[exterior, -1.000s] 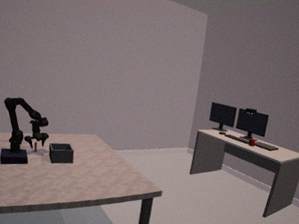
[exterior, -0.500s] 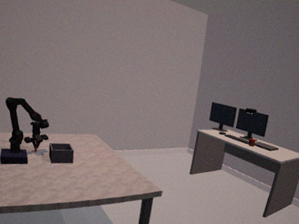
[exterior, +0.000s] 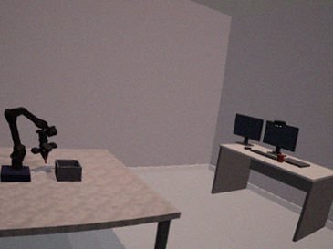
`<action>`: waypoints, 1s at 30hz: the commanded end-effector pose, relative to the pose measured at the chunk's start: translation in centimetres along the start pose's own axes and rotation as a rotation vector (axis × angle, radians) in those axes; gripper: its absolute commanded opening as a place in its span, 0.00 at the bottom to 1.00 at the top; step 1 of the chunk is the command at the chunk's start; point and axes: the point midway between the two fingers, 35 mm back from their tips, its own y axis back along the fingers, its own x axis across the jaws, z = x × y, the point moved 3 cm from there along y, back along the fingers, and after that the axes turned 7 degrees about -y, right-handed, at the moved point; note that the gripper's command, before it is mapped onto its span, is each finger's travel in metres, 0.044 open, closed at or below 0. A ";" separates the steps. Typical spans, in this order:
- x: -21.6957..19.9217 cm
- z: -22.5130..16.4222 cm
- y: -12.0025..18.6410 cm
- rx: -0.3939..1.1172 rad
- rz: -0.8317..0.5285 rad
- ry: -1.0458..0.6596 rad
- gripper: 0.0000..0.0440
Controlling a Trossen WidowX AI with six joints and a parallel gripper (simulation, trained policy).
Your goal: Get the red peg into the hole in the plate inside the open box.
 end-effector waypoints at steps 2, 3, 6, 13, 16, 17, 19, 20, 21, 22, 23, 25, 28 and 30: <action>1.3 0.7 1.7 -0.028 0.040 0.023 0.07; 1.6 0.9 2.1 -0.035 0.047 0.027 0.07; 2.5 1.6 3.2 -0.055 0.067 0.036 0.06; 4.3 4.1 4.8 -0.106 0.100 0.030 0.02; 5.0 5.2 5.2 -0.125 0.107 0.017 0.01; 5.2 5.6 5.3 -0.131 0.109 0.012 0.01; 5.5 6.4 5.4 -0.142 0.113 0.003 0.00; 5.7 6.8 5.5 -0.148 0.115 -0.001 0.00; 5.9 7.2 5.6 -0.153 0.117 -0.006 0.00; 6.0 7.6 5.6 -0.159 0.117 -0.010 0.00; 6.1 8.0 5.6 -0.164 0.118 -0.015 0.00; 6.4 8.7 5.7 -0.173 0.118 -0.024 0.00; 6.7 9.8 5.7 -0.185 0.118 -0.038 0.00; 6.9 10.5 5.6 -0.193 0.117 -0.048 0.00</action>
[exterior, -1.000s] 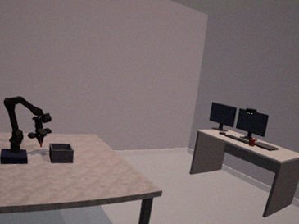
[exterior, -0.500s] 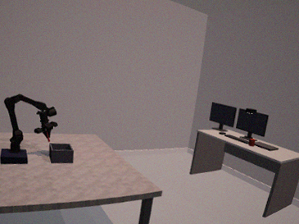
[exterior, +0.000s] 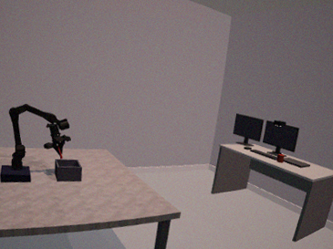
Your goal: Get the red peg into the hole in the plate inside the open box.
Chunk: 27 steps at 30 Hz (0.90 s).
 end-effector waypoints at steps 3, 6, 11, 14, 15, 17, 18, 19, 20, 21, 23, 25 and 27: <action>0.7 1.7 -0.4 -0.024 0.002 -0.018 0.00; 0.9 2.6 -0.8 -0.030 -0.001 -0.031 0.00; 1.2 3.9 -1.7 -0.031 -0.009 -0.049 0.01; 1.3 4.5 -2.2 -0.028 -0.017 -0.058 0.02; 1.4 4.7 -2.4 -0.026 -0.019 -0.060 0.02; 1.4 5.0 -2.7 -0.022 -0.026 -0.064 0.03; 1.5 5.2 -2.9 -0.019 -0.029 -0.066 0.03; 1.5 5.3 -3.2 -0.017 -0.033 -0.067 0.04; 1.5 5.4 -3.4 -0.014 -0.038 -0.068 0.04; 1.5 5.5 -3.6 -0.011 -0.042 -0.069 0.04; 1.5 5.7 -4.2 -0.006 -0.052 -0.069 0.04; 1.5 5.9 -4.8 -0.002 -0.063 -0.068 0.04; 1.4 6.0 -5.4 0.001 -0.077 -0.064 0.04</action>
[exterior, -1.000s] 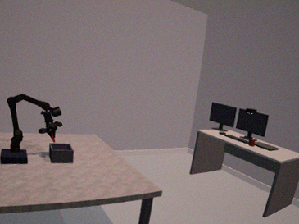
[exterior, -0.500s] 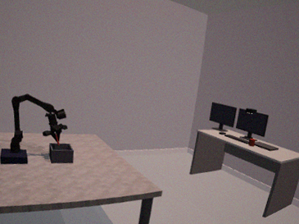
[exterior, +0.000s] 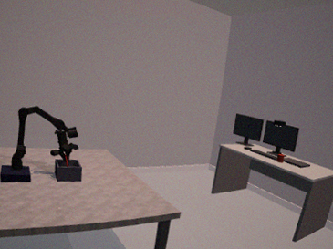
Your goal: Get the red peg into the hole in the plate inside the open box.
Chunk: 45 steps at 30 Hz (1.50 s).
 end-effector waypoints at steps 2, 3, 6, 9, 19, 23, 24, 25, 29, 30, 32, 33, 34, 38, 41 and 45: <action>0.2 0.2 -1.1 0.009 -0.019 0.012 0.07; 0.2 0.3 -1.4 0.010 -0.026 0.015 0.11; 0.3 0.6 -2.2 0.010 -0.044 0.030 0.28; 0.2 0.7 -2.6 0.015 -0.071 0.040 0.32; 1.3 1.8 -2.9 0.011 -0.085 0.053 0.33; 2.1 2.5 -3.1 0.013 -0.083 0.058 0.32; 2.2 2.7 -3.1 0.013 -0.084 0.058 0.32; 2.4 2.9 -3.1 0.013 -0.084 0.059 0.31; 2.9 3.7 -3.3 0.016 -0.089 0.058 0.30; 3.0 3.9 -3.3 0.016 -0.090 0.057 0.29; 3.2 4.3 -3.4 0.018 -0.094 0.056 0.28; 3.3 4.5 -3.5 0.019 -0.096 0.055 0.28; 3.4 4.7 -3.5 0.020 -0.098 0.054 0.27; 3.6 5.7 -3.7 0.025 -0.108 0.049 0.25; 3.7 6.4 -3.9 0.029 -0.117 0.044 0.24; 3.6 7.3 -4.1 0.035 -0.130 0.035 0.23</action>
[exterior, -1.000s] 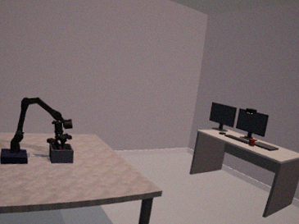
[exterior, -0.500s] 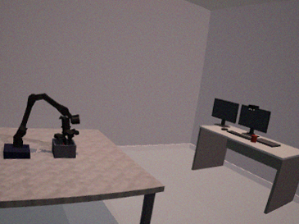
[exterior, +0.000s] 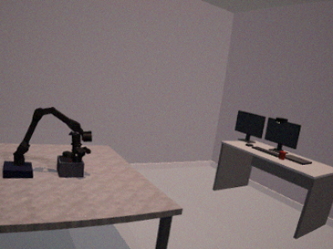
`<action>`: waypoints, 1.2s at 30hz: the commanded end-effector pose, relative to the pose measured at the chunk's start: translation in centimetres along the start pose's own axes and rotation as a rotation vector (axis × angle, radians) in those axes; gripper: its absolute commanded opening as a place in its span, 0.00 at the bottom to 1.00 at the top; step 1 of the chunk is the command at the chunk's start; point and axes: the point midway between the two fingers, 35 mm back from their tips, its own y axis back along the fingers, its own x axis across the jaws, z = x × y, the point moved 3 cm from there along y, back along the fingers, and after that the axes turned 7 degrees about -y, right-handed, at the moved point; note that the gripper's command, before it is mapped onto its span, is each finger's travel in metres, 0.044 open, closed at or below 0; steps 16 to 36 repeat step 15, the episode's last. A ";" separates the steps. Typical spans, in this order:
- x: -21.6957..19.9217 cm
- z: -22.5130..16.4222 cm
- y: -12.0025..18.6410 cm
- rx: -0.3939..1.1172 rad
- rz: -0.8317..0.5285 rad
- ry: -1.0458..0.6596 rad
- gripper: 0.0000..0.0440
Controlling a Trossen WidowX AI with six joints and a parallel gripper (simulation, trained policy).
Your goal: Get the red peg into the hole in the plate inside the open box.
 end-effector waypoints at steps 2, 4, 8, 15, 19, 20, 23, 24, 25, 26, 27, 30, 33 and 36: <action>0.1 1.1 -0.1 0.005 -0.006 -0.006 0.22; -0.1 1.7 -0.1 0.001 -0.013 -0.011 0.22; -0.4 3.0 0.0 -0.010 -0.026 -0.020 0.21; -1.2 5.3 0.1 -0.033 -0.053 -0.038 0.21; -1.2 5.3 0.1 -0.033 -0.053 -0.038 0.21; -1.2 5.3 0.1 -0.033 -0.053 -0.038 0.21; -1.2 5.3 0.1 -0.033 -0.053 -0.038 0.21; -1.2 5.3 0.1 -0.033 -0.053 -0.038 0.21; -1.2 5.3 0.1 -0.033 -0.053 -0.038 0.21; -1.2 5.3 0.1 -0.033 -0.053 -0.038 0.21; -1.2 5.3 0.1 -0.033 -0.053 -0.038 0.21; -1.2 5.3 0.1 -0.033 -0.053 -0.038 0.21; -1.2 5.3 0.1 -0.033 -0.053 -0.038 0.21; -1.2 5.3 0.1 -0.033 -0.053 -0.038 0.21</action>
